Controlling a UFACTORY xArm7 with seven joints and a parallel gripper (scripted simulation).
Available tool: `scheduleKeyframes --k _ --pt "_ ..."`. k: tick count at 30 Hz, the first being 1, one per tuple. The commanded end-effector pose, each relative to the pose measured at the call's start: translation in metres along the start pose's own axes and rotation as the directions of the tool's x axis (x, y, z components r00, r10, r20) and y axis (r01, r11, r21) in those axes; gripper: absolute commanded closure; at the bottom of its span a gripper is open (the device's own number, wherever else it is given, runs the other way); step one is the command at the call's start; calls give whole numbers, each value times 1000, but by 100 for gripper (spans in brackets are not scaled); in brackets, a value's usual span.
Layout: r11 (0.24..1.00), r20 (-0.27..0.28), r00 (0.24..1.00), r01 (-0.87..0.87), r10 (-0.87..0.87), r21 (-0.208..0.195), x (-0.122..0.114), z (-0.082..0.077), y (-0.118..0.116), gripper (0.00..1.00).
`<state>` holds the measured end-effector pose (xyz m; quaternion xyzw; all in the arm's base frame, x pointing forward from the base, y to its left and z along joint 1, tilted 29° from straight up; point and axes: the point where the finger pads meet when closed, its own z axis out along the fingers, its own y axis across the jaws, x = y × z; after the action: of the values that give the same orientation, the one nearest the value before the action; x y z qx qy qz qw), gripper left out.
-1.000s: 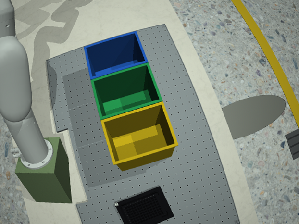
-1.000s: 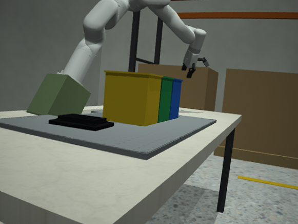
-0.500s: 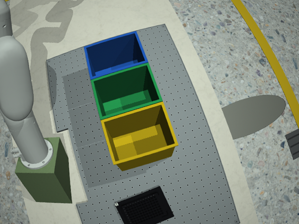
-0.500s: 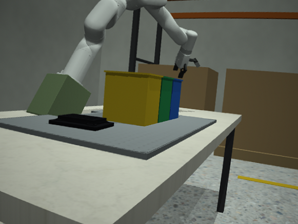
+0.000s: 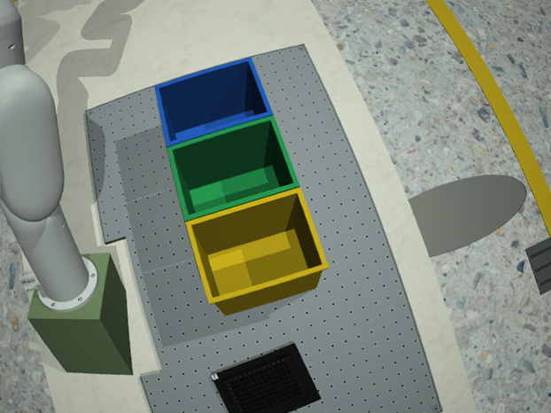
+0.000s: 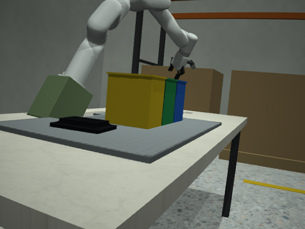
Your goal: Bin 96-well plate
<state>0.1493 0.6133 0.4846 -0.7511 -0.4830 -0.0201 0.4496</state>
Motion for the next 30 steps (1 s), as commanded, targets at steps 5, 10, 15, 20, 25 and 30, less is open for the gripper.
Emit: scheduleKeyframes --k 5,10,15,20,25,30 --pt "1000 -2 1000 5 -5 1 -15 19 -30 0" --pt "999 16 999 30 -30 12 -24 29 -46 0" --pt "993 68 992 105 -109 49 -32 35 -57 0" --pt "984 104 981 159 -166 78 -45 45 -75 0" --pt "984 104 981 159 -166 78 -59 55 -94 0" --pt "984 104 981 159 -166 78 -69 64 -108 0"
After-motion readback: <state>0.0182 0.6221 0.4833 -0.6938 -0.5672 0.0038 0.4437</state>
